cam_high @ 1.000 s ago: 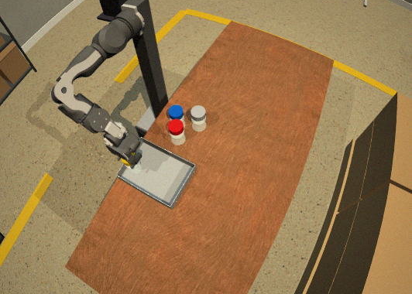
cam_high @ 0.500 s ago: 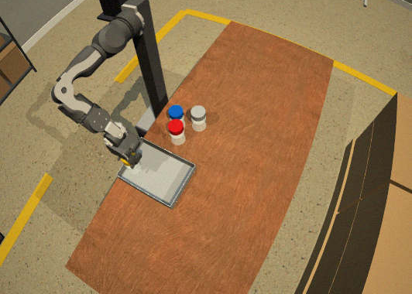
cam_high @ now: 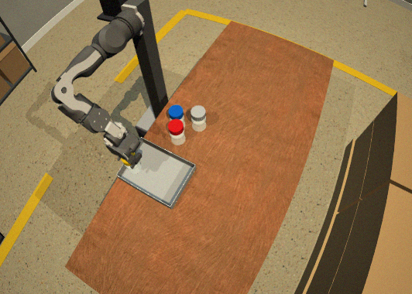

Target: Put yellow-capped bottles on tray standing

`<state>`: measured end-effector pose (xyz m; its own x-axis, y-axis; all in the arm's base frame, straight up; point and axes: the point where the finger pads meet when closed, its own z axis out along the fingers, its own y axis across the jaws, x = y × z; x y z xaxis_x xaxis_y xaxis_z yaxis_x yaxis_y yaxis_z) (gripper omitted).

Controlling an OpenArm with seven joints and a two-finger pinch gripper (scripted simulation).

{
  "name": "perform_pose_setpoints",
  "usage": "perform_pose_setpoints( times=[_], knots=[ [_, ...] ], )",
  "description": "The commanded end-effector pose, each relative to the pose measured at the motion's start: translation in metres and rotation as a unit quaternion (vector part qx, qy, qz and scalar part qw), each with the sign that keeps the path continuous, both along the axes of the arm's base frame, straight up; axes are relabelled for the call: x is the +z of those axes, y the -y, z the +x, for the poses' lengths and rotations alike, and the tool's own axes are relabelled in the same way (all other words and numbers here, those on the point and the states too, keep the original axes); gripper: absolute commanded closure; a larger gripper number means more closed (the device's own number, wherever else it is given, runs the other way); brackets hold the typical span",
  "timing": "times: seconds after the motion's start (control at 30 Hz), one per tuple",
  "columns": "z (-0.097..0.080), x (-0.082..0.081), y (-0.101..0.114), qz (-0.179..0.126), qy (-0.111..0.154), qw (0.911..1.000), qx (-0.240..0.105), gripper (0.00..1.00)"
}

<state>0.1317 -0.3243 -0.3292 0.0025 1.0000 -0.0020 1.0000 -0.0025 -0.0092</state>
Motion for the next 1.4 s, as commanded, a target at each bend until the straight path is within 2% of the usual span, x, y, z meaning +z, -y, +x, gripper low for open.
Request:
perform_pose_setpoints(
  times=[0.0, 1.37],
  knots=[
    [0.0007, 0.0005, 0.0004, 0.0, 0.001, 1.0, 0.0, 1.0],
    [0.0007, 0.0005, 0.0004, 0.007, 0.002, 1.0, 0.0, 1.0]
  ],
)
